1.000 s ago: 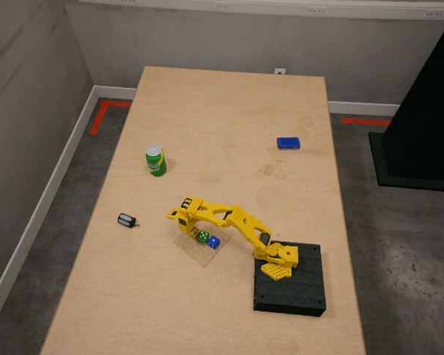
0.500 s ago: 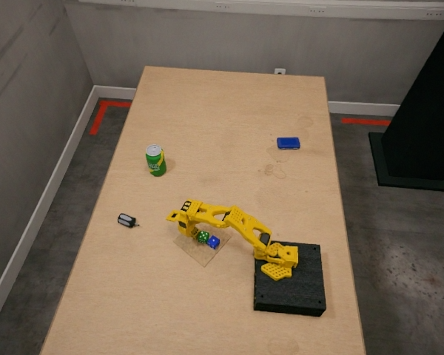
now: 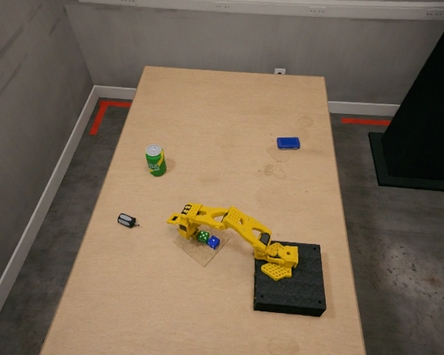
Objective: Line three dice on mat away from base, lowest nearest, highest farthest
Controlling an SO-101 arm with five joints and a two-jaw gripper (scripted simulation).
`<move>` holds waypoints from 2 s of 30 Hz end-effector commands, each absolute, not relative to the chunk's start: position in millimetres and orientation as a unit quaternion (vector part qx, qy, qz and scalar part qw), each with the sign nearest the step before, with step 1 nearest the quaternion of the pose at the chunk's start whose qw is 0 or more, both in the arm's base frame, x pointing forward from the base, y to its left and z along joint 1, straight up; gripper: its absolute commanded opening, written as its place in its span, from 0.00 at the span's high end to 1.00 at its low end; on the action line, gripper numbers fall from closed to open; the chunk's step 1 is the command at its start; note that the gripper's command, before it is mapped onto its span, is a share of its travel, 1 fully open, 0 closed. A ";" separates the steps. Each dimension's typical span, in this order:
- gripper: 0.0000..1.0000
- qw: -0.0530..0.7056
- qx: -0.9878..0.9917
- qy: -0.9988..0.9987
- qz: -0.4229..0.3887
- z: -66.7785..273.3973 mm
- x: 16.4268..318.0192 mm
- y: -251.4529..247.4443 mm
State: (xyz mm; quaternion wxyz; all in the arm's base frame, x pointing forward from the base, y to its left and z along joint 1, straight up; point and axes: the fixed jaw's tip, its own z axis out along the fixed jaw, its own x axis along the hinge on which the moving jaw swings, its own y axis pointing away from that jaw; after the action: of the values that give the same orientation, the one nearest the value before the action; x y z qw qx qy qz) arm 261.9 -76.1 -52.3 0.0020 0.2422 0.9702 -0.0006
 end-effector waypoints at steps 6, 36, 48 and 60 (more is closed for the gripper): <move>0.65 -0.010 0.242 0.970 0.001 -61.7 257.8 -72.8; 0.77 -0.010 0.242 0.970 0.001 -61.7 254.8 -78.6; 0.83 -0.010 0.242 0.970 0.001 -61.7 253.1 -81.7; 0.84 -0.010 0.242 0.970 0.001 -61.7 252.7 -82.4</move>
State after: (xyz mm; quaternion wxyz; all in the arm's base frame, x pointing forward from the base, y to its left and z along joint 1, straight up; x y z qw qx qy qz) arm 255.8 -80.9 -59.6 -0.0060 0.2421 0.9702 0.0006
